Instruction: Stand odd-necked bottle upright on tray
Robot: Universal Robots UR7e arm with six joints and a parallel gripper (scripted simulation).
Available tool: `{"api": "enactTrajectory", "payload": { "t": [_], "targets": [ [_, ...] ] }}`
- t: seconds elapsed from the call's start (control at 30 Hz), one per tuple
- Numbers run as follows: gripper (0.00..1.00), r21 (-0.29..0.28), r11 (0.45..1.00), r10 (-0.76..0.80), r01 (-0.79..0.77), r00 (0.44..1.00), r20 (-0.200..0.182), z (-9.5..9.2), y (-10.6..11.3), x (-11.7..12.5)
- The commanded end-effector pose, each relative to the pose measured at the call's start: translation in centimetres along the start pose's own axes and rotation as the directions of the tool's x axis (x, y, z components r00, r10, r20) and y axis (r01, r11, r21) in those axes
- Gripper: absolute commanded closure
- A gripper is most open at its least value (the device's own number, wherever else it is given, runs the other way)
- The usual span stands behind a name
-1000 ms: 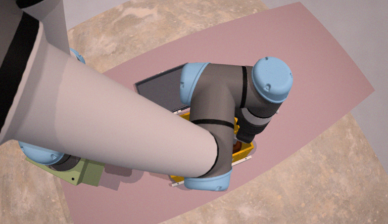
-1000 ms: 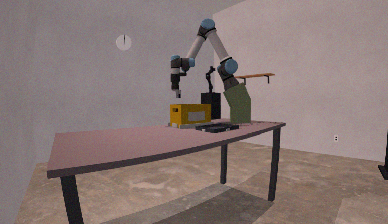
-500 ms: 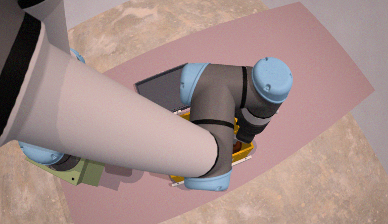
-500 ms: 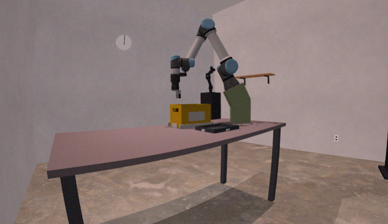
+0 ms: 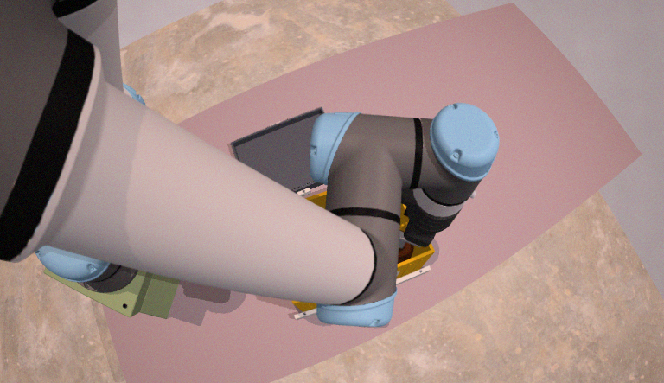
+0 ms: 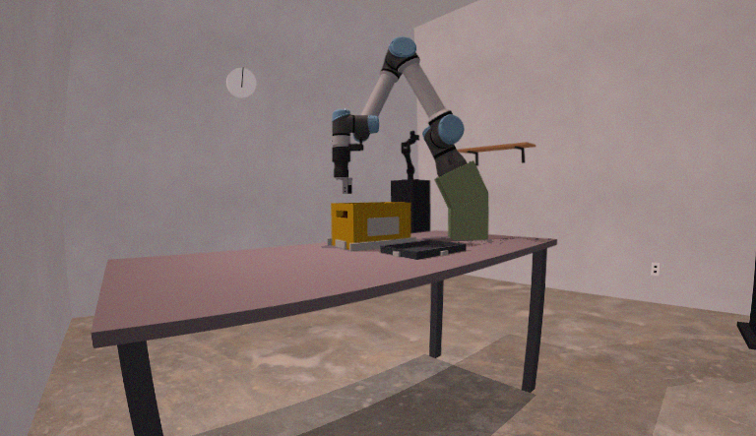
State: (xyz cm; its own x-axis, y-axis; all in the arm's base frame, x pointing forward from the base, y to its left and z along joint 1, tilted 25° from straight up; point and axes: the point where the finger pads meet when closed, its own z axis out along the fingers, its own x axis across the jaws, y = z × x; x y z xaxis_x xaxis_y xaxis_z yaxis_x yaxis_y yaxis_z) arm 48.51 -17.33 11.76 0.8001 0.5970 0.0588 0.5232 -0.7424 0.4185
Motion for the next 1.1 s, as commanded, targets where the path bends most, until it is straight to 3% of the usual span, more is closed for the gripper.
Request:
{"api": "enactTrajectory", "payload": {
  "t": [0.0, 1.07],
  "targets": [
    [0.00, 0.002, 1.000, 0.002, -0.002, 1.000, 0.001, 1.0, -0.1, -0.1],
    [0.00, 0.001, 1.000, 0.002, -0.002, 1.000, 0.000, 3.4, 0.0, -0.1]
  ]
}}
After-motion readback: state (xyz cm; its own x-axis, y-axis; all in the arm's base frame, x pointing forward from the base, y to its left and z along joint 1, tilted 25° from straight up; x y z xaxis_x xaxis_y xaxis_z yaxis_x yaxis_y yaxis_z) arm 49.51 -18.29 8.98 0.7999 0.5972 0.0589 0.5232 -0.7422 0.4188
